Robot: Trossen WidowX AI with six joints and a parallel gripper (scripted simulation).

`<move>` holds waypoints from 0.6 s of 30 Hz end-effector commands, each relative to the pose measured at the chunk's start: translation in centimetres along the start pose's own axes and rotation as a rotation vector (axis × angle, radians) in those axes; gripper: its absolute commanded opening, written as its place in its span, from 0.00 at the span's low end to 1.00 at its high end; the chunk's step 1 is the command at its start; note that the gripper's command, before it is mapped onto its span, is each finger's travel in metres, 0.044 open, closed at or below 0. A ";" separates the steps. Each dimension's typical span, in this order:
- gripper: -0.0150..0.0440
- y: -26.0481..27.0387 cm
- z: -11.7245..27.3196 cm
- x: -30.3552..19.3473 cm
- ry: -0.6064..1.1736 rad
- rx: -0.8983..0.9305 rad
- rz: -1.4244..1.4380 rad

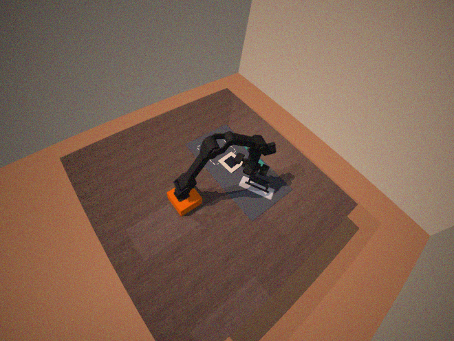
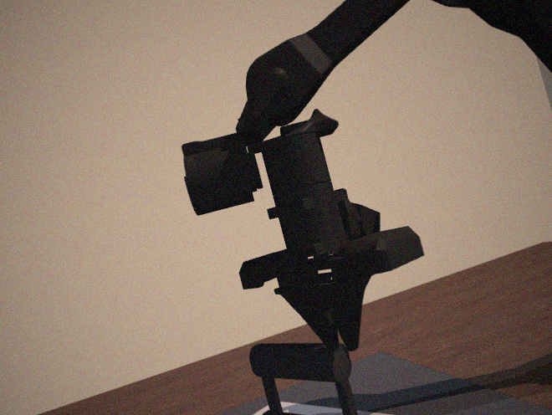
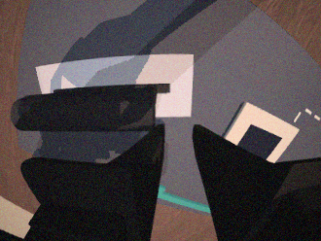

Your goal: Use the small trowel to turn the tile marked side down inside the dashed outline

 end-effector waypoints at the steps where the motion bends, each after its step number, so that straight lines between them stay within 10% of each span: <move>1: 0.39 0.0 0.0 0.0 0.000 0.000 0.000; 18: 0.25 0.0 0.0 0.0 0.000 0.000 0.000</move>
Point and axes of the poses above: the point midway between the two fingers, 35 mm back from their tips, its own z axis back along the fingers, its own y axis across the jaws, x = y × z, the point moved 10 cm from there along z, back along the fingers, and after that the axes turned 3 degrees about -z, right-handed, at the moved point
